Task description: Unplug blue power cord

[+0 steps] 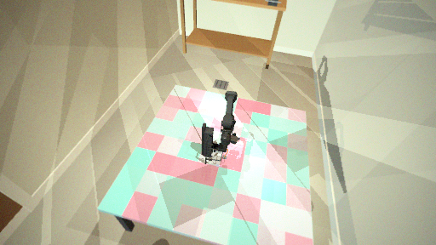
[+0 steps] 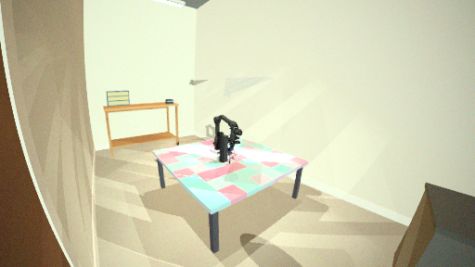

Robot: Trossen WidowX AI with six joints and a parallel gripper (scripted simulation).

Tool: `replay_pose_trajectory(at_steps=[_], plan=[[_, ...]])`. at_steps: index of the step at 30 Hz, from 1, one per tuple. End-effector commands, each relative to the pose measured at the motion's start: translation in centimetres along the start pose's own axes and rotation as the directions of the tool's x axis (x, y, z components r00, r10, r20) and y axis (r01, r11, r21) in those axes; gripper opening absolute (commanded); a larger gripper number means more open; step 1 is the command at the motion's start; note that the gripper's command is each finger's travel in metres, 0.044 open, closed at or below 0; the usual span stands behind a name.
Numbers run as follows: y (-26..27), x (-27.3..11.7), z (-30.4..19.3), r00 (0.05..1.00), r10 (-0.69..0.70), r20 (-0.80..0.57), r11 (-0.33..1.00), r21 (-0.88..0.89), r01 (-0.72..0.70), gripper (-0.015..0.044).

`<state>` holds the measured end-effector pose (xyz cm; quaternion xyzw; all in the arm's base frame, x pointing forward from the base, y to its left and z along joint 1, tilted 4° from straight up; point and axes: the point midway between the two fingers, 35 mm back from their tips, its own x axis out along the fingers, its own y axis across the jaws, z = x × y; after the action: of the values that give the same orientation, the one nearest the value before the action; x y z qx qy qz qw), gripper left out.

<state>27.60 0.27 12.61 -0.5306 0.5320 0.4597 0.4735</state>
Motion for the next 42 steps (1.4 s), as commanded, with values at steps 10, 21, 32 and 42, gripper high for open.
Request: replay_pose_trajectory(at_steps=[10,21,32,42], plan=[[0.2,-0.2,1.9,0.997,0.001,0.073,0.999,-0.046,0.002,0.021],[0.2,-1.2,5.4,0.997,0.001,0.077,0.999,-0.046,0.003,0.044],[0.5,-1.8,7.8,0.997,0.001,0.079,0.999,-0.046,0.002,0.044],[0.5,-1.8,7.8,0.997,0.001,0.079,0.999,-0.046,0.002,0.044]])
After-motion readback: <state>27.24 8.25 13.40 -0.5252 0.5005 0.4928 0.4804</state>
